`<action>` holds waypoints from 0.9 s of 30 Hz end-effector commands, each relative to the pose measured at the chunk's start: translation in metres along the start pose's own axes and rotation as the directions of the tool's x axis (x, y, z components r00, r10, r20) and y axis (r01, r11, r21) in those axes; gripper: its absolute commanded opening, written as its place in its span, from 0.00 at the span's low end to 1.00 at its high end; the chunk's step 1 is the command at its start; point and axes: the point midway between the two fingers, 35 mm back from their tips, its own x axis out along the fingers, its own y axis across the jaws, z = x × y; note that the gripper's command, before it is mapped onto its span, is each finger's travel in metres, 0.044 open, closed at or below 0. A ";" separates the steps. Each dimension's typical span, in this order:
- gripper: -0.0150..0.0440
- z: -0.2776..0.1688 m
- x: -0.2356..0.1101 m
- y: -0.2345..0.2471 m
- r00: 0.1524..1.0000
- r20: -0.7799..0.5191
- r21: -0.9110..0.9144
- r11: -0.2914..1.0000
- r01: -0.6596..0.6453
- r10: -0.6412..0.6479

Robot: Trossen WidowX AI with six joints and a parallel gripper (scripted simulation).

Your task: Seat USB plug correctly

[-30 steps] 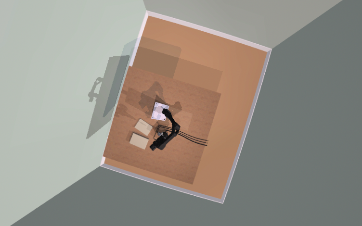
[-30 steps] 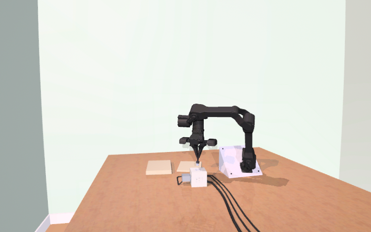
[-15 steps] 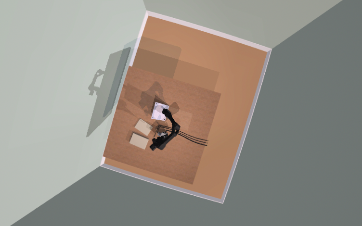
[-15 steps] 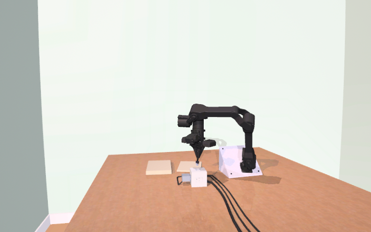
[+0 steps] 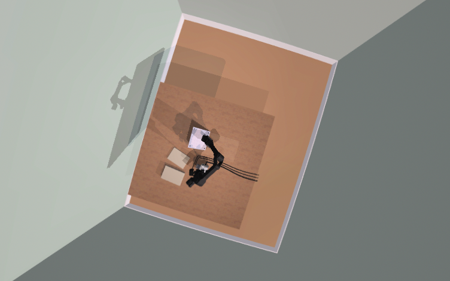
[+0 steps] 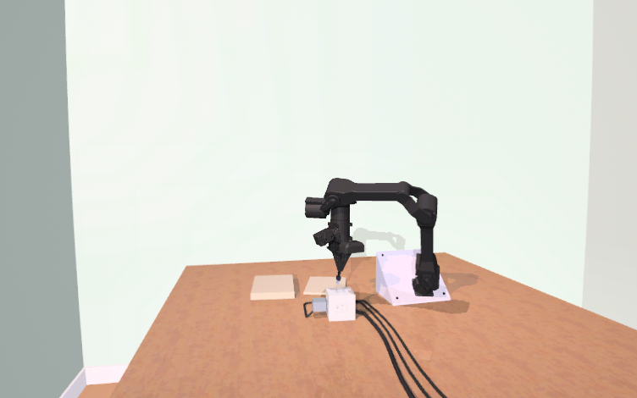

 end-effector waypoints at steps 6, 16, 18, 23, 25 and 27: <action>0.25 0.000 0.000 0.000 1.000 0.000 0.229 0.973 0.001 -0.001; 0.25 0.000 0.000 0.000 1.000 0.000 0.473 0.881 0.001 -0.001; 0.25 0.000 0.000 0.000 1.000 0.000 0.518 0.855 0.001 -0.001; 0.25 0.000 0.000 0.000 1.000 0.000 0.626 0.780 0.001 -0.001; 0.25 0.000 0.000 0.000 1.000 0.000 0.665 0.746 0.001 -0.001; 0.25 0.000 0.000 0.000 1.000 0.000 0.704 0.711 0.001 -0.001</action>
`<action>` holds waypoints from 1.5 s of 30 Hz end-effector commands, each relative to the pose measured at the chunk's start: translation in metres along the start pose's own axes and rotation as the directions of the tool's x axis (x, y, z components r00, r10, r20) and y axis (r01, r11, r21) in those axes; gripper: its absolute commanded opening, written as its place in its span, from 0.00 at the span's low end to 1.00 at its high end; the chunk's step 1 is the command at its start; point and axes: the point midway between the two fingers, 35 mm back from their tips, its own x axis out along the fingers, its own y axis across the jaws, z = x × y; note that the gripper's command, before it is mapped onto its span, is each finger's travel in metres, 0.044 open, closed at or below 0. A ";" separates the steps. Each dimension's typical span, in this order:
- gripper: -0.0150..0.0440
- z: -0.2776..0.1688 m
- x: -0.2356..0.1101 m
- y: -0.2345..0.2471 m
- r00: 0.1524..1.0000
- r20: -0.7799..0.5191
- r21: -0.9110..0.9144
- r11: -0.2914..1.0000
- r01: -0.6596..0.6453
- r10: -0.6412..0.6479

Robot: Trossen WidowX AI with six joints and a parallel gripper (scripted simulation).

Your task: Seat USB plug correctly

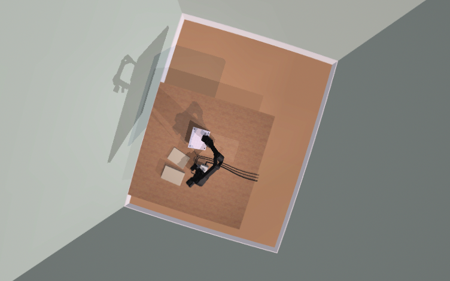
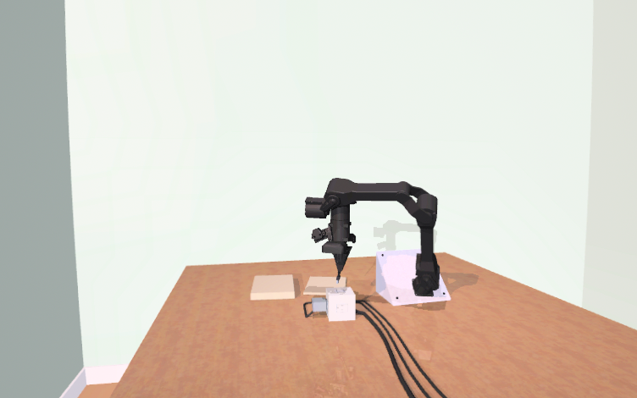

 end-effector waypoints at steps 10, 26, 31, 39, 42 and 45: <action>0.25 0.000 0.000 0.000 1.000 0.001 0.329 0.944 0.001 -0.001; 0.25 0.000 0.000 0.000 1.000 0.001 0.685 0.729 0.000 -0.001; 0.25 0.000 0.000 0.000 1.000 0.001 0.774 0.633 0.000 -0.001; 0.25 0.000 0.000 0.000 1.000 0.001 0.889 0.458 0.000 -0.001; 0.25 0.000 0.000 0.000 1.000 0.000 0.920 0.391 0.000 -0.001; 0.25 0.000 0.000 0.000 1.000 0.000 0.927 0.375 0.000 -0.001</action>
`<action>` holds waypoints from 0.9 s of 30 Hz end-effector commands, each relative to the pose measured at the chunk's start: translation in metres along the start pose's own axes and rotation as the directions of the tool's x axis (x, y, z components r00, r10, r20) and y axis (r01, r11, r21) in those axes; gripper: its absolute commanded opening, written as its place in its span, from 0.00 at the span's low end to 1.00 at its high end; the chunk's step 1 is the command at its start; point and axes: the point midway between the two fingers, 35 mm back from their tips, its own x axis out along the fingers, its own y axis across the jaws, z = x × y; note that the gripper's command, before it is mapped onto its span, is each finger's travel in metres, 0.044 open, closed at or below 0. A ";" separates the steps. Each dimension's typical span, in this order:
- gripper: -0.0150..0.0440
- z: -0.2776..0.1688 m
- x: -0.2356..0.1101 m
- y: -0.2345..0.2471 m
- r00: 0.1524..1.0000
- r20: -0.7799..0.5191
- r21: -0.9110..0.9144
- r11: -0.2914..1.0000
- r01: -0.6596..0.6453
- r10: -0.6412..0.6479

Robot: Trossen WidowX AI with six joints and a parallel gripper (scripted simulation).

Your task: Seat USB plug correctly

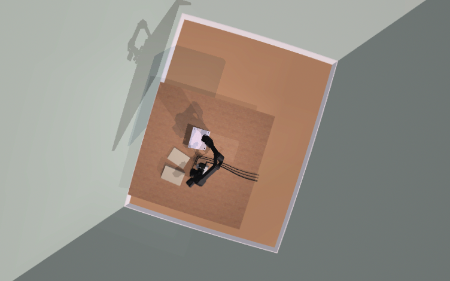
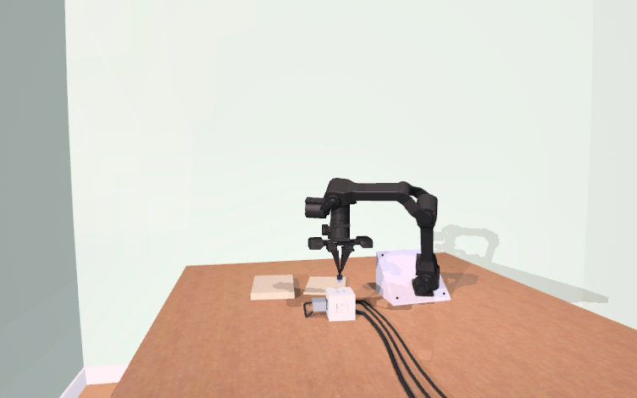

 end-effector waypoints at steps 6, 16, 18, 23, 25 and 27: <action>0.25 0.000 0.000 0.000 1.000 0.001 0.034 0.999 0.001 -0.001; 0.25 -0.001 0.001 0.000 1.000 0.000 0.031 1.000 -0.001 0.001; 0.25 -0.001 0.001 0.000 1.000 0.000 0.031 1.000 -0.001 0.001; 0.25 -0.002 0.001 0.000 1.000 0.000 0.031 1.000 -0.001 0.001; 0.25 -0.002 0.002 0.000 1.000 0.000 0.031 1.000 -0.001 0.001; 0.25 -0.002 0.002 0.000 1.000 0.000 0.031 1.000 -0.001 0.001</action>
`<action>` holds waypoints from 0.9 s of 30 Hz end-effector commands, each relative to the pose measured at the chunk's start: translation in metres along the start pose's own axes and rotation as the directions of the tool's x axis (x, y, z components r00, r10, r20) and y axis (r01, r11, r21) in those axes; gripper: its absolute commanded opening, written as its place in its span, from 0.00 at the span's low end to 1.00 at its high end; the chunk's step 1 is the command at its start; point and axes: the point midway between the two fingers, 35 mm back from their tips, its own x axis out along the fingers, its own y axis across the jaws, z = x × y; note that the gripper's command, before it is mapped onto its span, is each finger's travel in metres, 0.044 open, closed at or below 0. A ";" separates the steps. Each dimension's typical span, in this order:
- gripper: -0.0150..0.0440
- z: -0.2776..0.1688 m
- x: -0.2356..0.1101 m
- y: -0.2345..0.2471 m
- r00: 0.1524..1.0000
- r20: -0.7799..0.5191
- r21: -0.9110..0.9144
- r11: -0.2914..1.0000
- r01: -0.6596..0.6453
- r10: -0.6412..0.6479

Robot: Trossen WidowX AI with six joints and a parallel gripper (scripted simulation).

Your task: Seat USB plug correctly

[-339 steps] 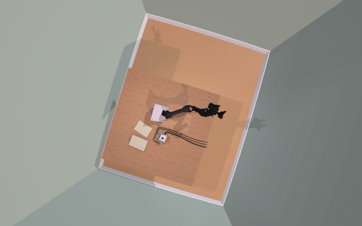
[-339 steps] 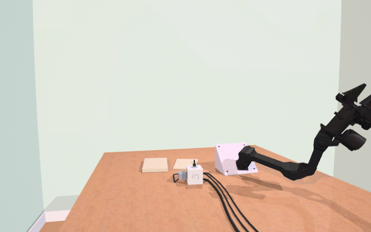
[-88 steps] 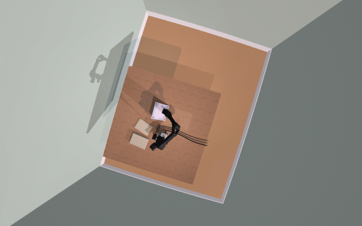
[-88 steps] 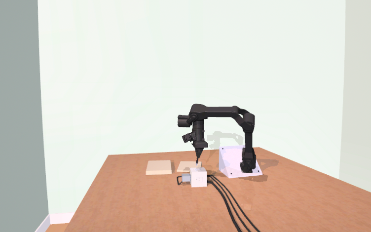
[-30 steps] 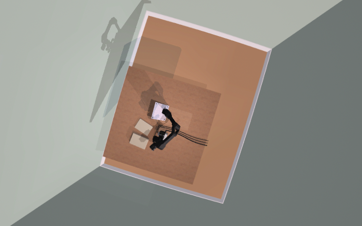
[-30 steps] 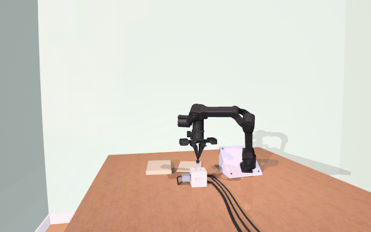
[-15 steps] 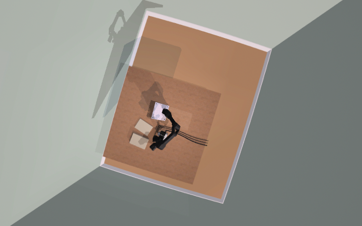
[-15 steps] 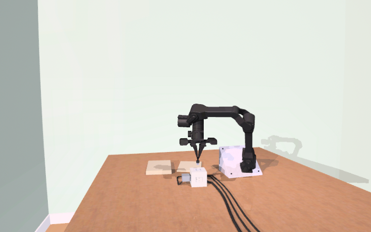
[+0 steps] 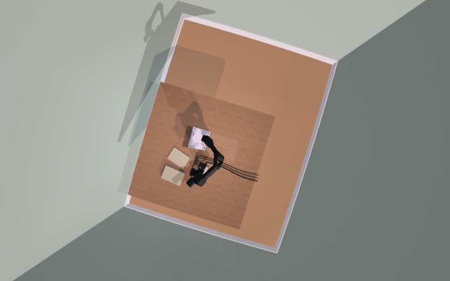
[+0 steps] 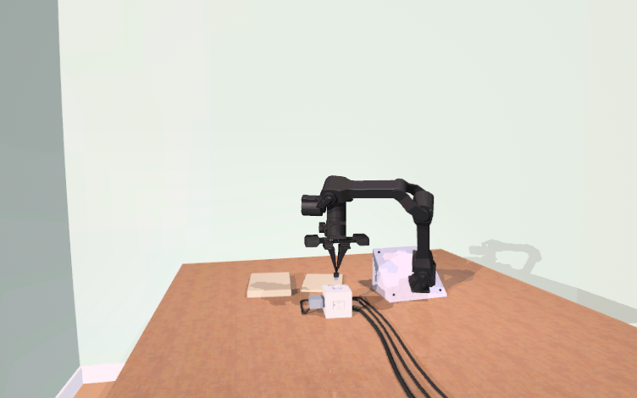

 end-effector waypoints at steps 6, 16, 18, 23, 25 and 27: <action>0.25 -0.002 0.002 0.000 1.000 -0.002 0.001 1.000 0.000 0.000; 0.25 -0.003 0.003 0.000 1.000 -0.002 0.001 1.000 0.000 0.000; 0.25 -0.004 0.003 0.000 1.000 -0.002 0.001 1.000 0.000 0.000; 0.25 -0.004 0.004 0.000 1.000 -0.002 0.001 1.000 0.000 0.000; 0.25 -0.005 0.004 0.000 1.000 -0.002 0.001 1.000 0.000 0.000; 0.25 -0.005 0.004 0.000 1.000 -0.002 0.001 1.000 0.000 0.000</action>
